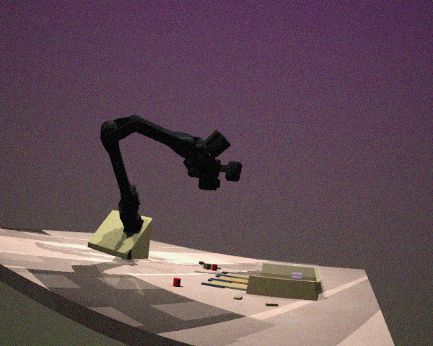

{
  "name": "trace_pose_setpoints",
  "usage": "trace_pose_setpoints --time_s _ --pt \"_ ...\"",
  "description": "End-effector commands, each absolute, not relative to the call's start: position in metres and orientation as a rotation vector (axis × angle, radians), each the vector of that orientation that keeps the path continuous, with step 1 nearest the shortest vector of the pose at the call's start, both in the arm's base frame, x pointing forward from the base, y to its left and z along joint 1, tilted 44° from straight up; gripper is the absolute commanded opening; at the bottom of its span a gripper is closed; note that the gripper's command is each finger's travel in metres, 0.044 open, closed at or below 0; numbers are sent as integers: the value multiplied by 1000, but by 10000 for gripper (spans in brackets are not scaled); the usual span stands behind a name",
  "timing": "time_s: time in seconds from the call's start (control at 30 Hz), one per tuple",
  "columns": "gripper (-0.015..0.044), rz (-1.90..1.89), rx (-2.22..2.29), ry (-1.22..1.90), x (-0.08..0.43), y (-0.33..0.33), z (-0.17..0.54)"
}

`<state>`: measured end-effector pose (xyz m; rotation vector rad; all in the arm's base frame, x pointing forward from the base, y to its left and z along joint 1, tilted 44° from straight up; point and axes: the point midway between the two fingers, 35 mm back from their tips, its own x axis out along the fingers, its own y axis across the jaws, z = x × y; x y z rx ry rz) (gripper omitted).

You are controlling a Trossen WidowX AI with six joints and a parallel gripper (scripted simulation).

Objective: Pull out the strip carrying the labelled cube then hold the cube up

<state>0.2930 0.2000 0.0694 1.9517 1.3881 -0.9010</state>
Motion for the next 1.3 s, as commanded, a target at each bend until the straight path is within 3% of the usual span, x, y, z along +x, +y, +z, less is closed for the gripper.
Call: trace_pose_setpoints --time_s 0.0,0.37,0.8,1.0,1.27 --pt "400 -887 1940 1381 294 199 69" --pt "400 -374 1034 909 334 123 54" --pt "400 -427 -263 605 335 18 83" --pt "400 -499 -622 628 324 -6 96" --pt "400 -505 -652 633 322 -8 97"
